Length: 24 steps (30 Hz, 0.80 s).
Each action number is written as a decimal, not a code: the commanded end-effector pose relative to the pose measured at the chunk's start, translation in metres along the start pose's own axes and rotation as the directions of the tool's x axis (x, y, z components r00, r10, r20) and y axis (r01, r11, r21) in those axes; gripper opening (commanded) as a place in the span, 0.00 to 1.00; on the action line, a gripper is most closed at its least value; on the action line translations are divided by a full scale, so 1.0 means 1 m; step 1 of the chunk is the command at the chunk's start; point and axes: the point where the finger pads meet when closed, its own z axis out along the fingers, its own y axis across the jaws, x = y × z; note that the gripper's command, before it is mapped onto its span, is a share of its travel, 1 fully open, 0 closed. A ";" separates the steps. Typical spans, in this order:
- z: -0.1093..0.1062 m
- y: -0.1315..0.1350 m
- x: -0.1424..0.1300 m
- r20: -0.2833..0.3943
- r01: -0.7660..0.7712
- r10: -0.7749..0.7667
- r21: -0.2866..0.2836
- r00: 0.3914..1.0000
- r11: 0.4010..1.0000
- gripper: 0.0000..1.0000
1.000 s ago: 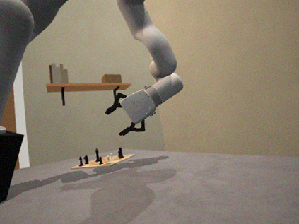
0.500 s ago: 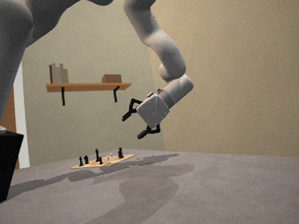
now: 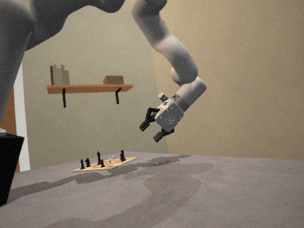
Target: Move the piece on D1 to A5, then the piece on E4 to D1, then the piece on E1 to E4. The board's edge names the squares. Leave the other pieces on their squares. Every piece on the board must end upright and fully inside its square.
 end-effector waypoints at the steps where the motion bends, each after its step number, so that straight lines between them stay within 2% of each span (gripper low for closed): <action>1: -0.017 0.034 -0.001 -0.012 0.212 -0.213 -0.069 0.977 0.975 1.00; 6: -0.023 0.044 -0.002 -0.006 0.274 -0.276 -0.093 0.961 0.957 1.00; 9: -0.033 0.061 -0.004 0.010 0.381 -0.383 -0.136 0.924 0.915 1.00; 12: -0.033 0.061 -0.004 0.010 0.381 -0.383 -0.136 0.924 0.915 1.00; 17: -0.048 0.084 -0.006 0.048 0.520 -0.521 -0.191 0.852 0.833 1.00; 24: -0.056 0.095 -0.008 0.074 0.585 -0.585 -0.216 0.808 0.781 1.00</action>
